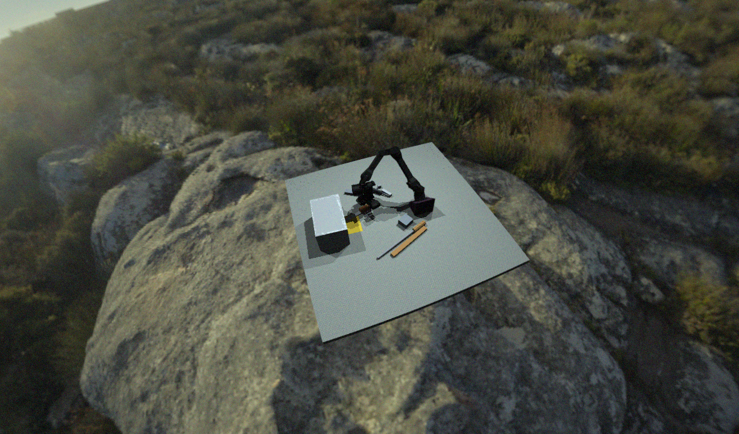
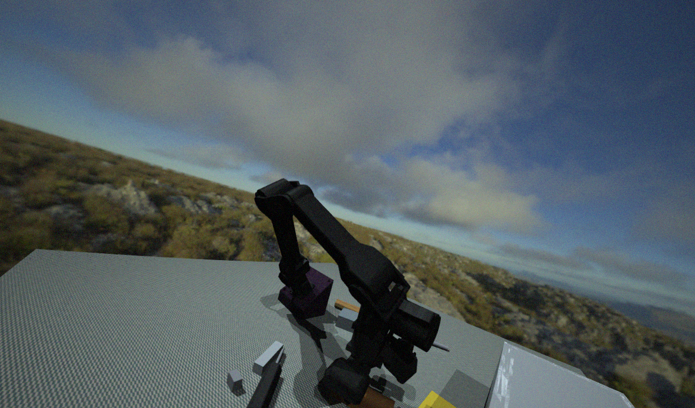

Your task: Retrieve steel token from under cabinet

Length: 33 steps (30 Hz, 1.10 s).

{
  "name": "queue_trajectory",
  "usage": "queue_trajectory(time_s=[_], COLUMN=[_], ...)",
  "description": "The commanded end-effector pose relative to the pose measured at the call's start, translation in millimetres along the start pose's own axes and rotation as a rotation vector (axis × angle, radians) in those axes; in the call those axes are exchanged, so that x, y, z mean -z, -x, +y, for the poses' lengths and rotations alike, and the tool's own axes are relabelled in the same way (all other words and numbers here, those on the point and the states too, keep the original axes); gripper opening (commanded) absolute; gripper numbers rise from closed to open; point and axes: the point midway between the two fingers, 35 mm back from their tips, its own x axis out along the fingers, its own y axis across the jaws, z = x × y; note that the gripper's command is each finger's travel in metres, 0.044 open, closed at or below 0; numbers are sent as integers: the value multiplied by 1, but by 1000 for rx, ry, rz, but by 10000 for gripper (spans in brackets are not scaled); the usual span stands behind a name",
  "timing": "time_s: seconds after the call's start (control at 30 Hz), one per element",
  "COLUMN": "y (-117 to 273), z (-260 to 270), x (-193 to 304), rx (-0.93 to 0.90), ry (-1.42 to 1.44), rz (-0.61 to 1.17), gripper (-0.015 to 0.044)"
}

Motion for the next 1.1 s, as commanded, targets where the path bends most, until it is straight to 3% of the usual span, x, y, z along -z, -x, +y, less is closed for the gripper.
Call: queue_trajectory(time_s=[0.0, 1.07], y=[-1, -1], z=[0, -2], x=[8, 47], rx=[0, 1], ry=[6, 8], rz=[5, 7], gripper=[0, 0])
